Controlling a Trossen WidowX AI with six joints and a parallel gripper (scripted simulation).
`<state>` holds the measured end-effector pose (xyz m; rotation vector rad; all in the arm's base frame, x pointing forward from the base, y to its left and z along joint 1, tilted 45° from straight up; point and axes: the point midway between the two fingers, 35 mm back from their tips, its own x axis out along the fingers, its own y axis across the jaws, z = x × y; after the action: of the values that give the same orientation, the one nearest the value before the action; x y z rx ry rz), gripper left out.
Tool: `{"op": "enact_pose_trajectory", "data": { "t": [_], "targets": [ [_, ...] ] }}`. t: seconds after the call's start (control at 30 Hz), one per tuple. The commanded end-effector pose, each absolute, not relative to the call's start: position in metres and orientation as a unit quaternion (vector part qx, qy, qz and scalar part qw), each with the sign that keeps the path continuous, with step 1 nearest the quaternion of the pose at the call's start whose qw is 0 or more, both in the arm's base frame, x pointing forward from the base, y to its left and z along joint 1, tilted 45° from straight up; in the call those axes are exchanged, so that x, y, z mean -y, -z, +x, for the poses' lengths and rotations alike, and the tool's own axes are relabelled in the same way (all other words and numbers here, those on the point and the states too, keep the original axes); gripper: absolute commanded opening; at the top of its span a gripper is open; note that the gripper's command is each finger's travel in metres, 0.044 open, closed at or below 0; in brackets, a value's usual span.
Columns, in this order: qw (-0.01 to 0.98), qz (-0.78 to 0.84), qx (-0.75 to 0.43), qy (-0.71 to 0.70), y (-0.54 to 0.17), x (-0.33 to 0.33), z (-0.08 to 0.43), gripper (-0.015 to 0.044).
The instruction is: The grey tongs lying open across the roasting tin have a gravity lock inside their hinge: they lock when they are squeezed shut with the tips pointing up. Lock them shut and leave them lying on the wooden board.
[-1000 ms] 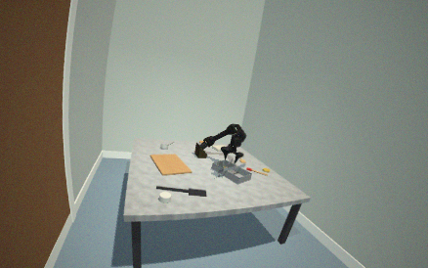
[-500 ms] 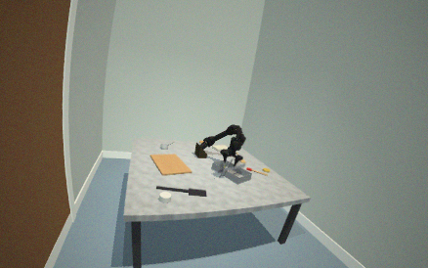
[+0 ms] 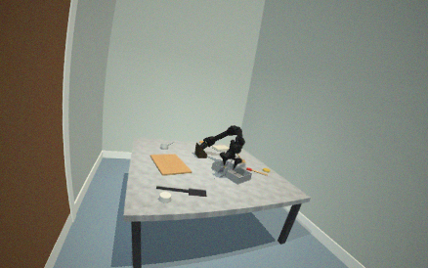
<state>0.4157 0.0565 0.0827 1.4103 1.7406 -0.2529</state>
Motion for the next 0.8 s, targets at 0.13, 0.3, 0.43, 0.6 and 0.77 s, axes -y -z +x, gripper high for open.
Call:
{"op": "enact_pose_trajectory", "data": {
  "t": [0.13,0.3,0.43,0.6,0.77],
  "targets": [
    [0.426,0.566,-0.699,0.101,-0.073,-0.067,0.414,0.0440],
    [0.425,0.566,-0.699,0.101,-0.068,-0.073,0.413,0.0440],
    [0.425,0.566,-0.699,0.100,-0.063,-0.078,0.413,0.0440],
    [0.425,0.567,-0.699,0.100,-0.058,-0.083,0.412,0.0440],
    [0.425,0.567,-0.699,0.100,-0.054,-0.087,0.411,0.0440]
  ]
}}
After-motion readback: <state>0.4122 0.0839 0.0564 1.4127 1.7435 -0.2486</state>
